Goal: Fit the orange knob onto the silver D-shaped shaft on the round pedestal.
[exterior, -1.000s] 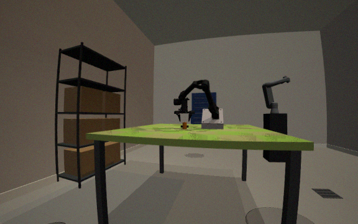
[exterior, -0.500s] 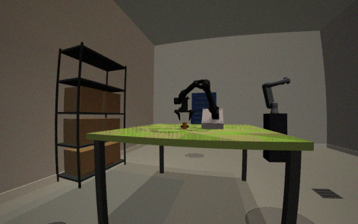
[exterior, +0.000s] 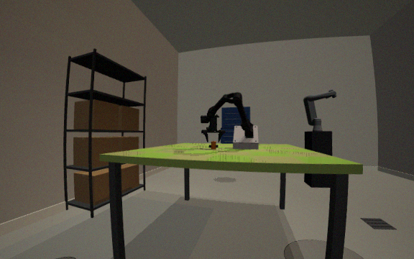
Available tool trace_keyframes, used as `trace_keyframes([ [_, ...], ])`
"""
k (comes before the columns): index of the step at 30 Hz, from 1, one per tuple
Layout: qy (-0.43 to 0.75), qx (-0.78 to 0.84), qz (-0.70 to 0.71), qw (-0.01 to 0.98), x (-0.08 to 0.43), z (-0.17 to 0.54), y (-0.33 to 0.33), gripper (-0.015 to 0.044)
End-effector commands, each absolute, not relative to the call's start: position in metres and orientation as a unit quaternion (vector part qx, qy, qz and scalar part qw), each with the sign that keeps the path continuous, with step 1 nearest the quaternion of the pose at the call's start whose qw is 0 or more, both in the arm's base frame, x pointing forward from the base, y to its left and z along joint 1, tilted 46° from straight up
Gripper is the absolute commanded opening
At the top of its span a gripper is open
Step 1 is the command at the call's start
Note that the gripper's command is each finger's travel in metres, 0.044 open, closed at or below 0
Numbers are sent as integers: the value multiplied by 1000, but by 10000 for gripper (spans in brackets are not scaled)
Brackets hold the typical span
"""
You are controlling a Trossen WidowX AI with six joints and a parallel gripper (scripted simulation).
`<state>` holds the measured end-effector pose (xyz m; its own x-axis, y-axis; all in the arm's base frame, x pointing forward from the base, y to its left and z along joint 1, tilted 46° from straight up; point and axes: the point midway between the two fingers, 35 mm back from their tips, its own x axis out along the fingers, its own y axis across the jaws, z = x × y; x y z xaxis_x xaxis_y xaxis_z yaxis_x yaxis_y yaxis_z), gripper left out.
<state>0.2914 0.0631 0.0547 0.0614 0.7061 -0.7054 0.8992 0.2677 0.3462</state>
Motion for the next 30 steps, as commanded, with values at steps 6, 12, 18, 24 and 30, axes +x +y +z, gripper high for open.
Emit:
trace_keyframes([
  [6,677,595,-115,417,292,43,75,440],
  [12,677,596,-115,417,292,36,82,440],
  [18,677,596,-114,417,292,30,89,440],
  [24,677,596,-114,416,291,24,96,440],
  [30,677,596,-113,416,291,23,97,335],
])
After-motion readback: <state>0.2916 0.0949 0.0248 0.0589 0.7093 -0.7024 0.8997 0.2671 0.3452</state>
